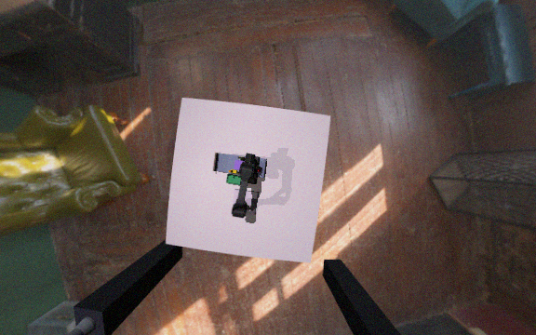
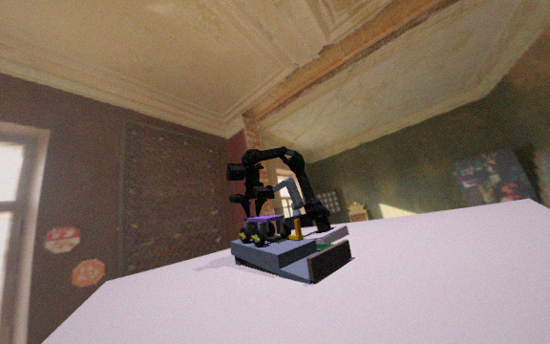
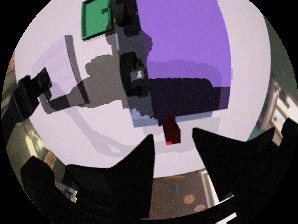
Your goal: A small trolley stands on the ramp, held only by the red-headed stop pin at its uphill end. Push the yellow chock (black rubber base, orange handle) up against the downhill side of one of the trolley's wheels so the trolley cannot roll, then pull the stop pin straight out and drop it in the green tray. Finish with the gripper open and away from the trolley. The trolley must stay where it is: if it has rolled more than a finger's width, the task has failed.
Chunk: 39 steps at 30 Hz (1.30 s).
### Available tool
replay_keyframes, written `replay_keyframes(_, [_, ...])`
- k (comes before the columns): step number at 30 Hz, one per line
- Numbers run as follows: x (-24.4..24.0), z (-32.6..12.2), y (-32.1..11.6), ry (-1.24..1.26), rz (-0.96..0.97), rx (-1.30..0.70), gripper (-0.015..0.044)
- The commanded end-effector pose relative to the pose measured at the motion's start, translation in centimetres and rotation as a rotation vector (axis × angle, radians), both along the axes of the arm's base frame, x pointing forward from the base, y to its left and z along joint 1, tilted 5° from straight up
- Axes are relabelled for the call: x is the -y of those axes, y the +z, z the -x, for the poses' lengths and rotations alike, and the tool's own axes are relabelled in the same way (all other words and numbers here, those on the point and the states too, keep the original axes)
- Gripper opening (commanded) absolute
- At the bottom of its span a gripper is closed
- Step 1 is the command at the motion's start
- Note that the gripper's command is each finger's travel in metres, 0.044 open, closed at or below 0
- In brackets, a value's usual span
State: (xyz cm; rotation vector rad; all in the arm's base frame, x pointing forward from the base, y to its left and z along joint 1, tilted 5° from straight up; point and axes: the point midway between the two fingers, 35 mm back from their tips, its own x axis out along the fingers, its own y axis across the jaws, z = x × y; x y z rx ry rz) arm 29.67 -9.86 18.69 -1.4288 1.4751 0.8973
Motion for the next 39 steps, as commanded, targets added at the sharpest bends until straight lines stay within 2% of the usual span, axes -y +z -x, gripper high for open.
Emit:
replay_keyframes(1, [0.2, 0.0, -0.5, 0.003, 0.001, -0.001, 0.0190])
replay_keyframes(23, [1.4, -0.1, -3.3, 0.003, 0.002, -0.001, 0.0190])
replay_keyframes(28, [1.3, -0.1, -3.0, 0.000, 0.005, 0.001, 0.0059])
replay_keyframes(39, [1.2, -0.1, -2.9, 0.000, 0.004, 0.001, 0.0000])
